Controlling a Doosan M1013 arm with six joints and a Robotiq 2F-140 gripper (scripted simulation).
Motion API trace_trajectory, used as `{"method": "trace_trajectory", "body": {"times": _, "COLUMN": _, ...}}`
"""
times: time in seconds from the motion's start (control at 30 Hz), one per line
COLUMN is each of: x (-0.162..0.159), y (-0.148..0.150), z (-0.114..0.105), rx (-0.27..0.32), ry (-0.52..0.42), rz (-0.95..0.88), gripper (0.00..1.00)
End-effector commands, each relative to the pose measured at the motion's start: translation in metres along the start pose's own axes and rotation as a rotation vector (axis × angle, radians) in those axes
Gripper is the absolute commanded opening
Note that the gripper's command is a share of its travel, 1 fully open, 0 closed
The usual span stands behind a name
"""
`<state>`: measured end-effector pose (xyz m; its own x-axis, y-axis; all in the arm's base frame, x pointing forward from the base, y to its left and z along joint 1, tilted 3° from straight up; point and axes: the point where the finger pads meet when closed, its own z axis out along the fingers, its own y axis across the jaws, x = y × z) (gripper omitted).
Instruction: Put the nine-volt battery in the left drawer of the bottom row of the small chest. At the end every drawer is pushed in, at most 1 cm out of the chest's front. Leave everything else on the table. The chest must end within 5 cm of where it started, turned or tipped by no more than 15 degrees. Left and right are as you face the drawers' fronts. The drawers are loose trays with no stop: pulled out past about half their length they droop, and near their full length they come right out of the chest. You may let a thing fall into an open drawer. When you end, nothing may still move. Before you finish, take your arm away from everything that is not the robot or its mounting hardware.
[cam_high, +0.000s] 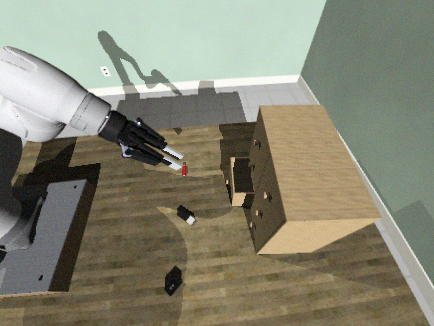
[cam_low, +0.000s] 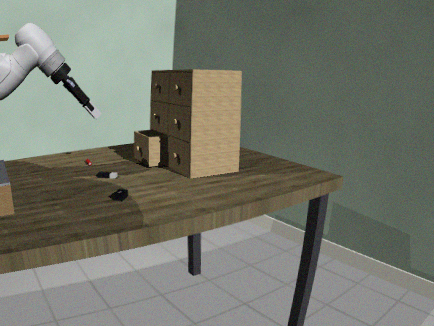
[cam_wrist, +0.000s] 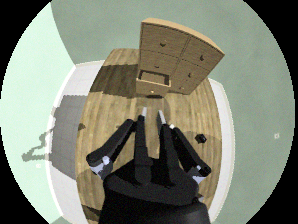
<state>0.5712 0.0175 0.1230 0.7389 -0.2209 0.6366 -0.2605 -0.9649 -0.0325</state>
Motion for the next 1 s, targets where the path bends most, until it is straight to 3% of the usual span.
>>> {"method": "trace_trajectory", "body": {"times": 0.0, "x": 0.002, "y": 0.001, "z": -0.006, "rx": 0.009, "ry": -0.173, "rz": -0.009, "gripper": 0.20}}
{"method": "trace_trajectory", "body": {"times": 0.4, "x": -0.001, "y": 0.001, "z": -0.040, "rx": 0.005, "ry": -0.452, "rz": -0.010, "gripper": 0.20}}
{"method": "trace_trajectory", "body": {"times": 0.47, "x": -0.001, "y": 0.001, "z": -0.040, "rx": 0.005, "ry": -0.452, "rz": -0.010, "gripper": 0.20}}
{"method": "trace_trajectory", "body": {"times": 0.67, "x": -0.001, "y": 0.001, "z": -0.054, "rx": 0.009, "ry": -0.582, "rz": -0.011, "gripper": 0.20}}
{"method": "trace_trajectory", "body": {"times": 0.97, "x": -0.002, "y": 0.001, "z": -0.067, "rx": 0.008, "ry": -0.692, "rz": -0.012, "gripper": 0.20}}
